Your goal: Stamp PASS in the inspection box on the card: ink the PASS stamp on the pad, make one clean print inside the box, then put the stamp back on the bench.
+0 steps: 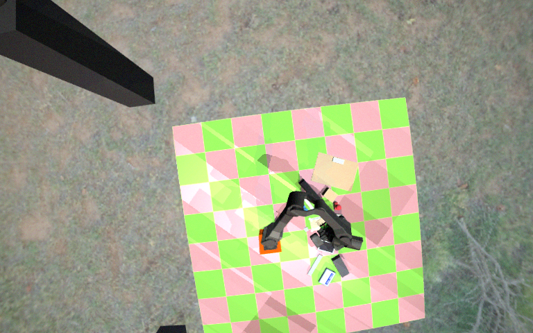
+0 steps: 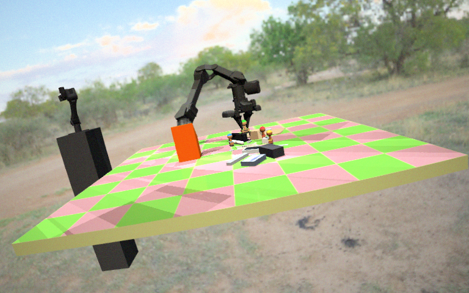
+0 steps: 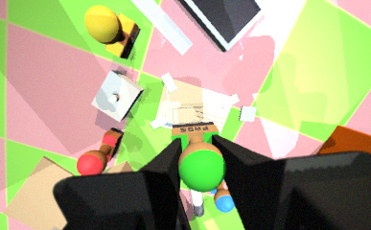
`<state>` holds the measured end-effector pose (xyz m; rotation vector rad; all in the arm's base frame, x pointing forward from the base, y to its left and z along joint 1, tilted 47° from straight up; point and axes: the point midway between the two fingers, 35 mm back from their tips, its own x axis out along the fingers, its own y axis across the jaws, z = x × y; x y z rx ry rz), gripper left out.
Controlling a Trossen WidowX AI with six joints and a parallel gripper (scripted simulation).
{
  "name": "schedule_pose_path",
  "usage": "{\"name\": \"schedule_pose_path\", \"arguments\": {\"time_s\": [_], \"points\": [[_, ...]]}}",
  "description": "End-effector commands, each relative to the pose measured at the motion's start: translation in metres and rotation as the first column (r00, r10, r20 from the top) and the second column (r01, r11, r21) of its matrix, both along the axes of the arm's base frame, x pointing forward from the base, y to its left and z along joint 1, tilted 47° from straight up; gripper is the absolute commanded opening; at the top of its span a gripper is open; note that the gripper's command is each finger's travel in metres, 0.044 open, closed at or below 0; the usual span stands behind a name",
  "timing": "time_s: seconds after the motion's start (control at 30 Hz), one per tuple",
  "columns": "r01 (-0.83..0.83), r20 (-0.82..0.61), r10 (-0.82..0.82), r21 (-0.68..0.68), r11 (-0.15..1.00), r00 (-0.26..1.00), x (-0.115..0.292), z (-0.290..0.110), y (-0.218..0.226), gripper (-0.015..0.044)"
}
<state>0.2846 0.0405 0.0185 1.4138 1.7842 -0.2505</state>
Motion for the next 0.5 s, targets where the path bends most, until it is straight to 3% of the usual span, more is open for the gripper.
{"name": "schedule_pose_path", "arguments": {"time_s": [0.0, 0.47], "points": [[0.004, -0.008, -0.004, 0.005, 1.0, 1.0, -0.0009, -0.0021, 0.0027, 0.0], [0.004, -0.007, -0.004, 0.002, 1.0, 1.0, -0.0005, -0.0087, 0.0094, 0.0]]}}
